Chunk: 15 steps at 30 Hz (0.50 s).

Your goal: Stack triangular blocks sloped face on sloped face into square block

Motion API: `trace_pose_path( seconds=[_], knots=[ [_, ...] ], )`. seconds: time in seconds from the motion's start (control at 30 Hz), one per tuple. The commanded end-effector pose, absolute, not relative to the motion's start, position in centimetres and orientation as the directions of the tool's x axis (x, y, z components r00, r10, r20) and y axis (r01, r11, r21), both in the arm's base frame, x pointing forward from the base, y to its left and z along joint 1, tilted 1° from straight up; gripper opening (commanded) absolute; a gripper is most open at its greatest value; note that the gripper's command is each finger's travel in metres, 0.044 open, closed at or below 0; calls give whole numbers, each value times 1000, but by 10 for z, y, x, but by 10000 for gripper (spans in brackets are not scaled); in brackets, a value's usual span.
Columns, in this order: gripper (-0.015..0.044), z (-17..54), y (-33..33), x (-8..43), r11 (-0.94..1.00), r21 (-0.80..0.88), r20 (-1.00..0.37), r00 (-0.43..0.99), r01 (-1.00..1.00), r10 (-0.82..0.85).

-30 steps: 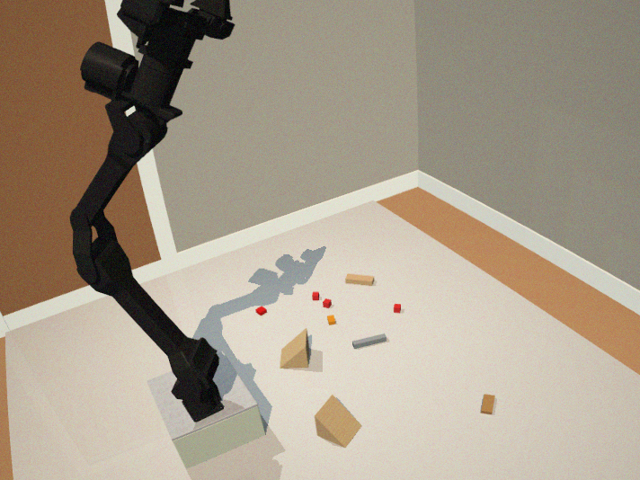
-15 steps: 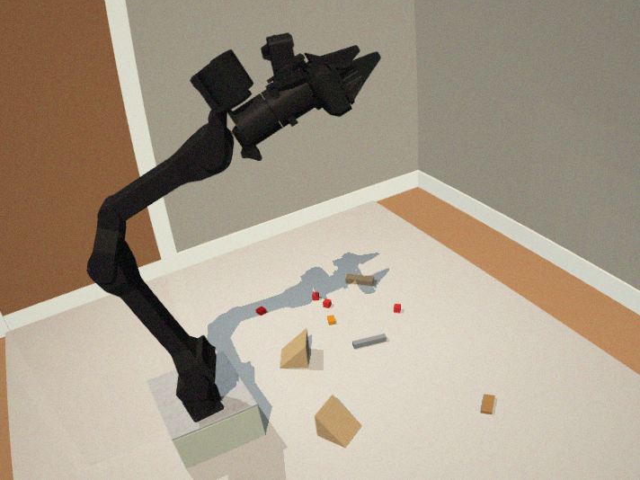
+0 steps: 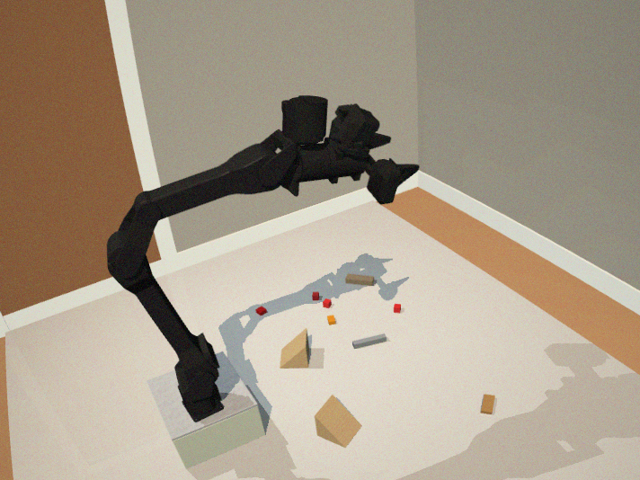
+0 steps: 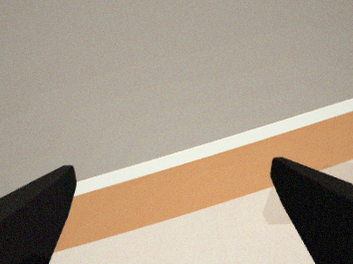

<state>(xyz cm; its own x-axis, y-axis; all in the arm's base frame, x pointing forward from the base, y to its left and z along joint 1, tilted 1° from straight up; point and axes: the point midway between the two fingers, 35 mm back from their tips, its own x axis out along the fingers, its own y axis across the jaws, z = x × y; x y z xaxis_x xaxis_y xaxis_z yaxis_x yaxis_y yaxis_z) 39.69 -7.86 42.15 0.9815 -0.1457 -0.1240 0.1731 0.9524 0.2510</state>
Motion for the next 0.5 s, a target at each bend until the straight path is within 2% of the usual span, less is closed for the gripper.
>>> trace_pose_path(
  seconds=[0.0, 0.23, 0.47],
  knots=[
    [440, 351, -52, 414, 922, 335, -328, 942, 192, -77],
    [440, 252, -5, 411, 872, 404, -604, 797, 278, 26],
    [440, 157, 41, 376, 834, 361, -834, 545, 417, 89]
  ],
)
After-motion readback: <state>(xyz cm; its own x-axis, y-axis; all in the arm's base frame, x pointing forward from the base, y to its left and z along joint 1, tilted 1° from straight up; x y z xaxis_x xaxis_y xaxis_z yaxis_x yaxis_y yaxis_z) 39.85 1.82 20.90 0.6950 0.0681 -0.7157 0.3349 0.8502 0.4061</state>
